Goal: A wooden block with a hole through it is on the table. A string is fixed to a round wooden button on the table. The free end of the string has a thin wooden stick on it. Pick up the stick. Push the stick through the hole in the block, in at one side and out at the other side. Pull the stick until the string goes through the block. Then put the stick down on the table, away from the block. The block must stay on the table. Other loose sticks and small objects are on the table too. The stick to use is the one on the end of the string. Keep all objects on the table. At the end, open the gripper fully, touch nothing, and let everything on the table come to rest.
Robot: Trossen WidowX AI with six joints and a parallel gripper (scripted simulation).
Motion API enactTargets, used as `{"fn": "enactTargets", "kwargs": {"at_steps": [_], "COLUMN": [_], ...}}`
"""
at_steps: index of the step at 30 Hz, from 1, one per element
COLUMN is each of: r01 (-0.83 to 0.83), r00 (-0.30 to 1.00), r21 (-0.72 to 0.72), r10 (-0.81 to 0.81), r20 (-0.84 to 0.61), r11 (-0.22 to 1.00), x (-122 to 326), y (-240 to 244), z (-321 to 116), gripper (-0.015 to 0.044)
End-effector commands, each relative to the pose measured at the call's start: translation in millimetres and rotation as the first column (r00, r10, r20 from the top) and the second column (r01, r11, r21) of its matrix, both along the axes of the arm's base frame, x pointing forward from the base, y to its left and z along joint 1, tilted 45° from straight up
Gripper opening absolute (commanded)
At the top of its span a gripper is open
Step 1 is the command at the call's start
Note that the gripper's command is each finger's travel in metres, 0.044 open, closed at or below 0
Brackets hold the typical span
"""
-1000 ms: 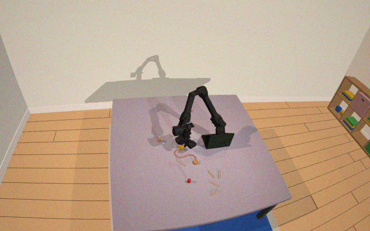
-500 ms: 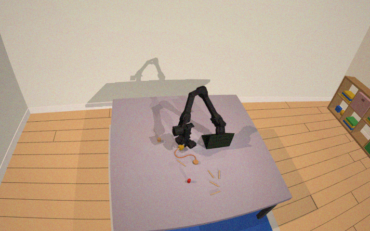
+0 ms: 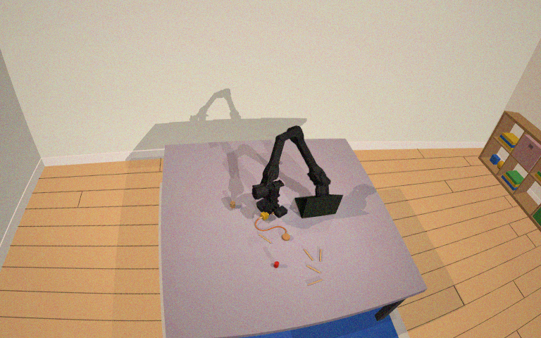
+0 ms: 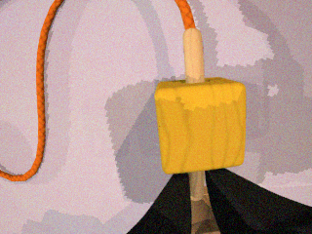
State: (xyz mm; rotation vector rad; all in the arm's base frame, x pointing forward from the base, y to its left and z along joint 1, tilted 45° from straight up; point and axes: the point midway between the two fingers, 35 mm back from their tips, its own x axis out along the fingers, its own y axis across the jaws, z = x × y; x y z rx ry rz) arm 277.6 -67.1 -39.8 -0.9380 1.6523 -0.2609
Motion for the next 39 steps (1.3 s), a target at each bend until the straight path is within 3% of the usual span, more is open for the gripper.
{"fn": "enactTargets", "kwargs": {"at_steps": [1,39], "r01": [0.003,0.006], "r00": [1.000,1.000], "r21": [-0.003,0.001], "r10": [-0.003,-0.006], "r20": [0.000,0.012], "r11": [1.000,1.000], "x": [-0.2,-26.4], "y": [-1.3,-8.6], "z": [0.2,8.4], "gripper": [0.0017,0.0000]}}
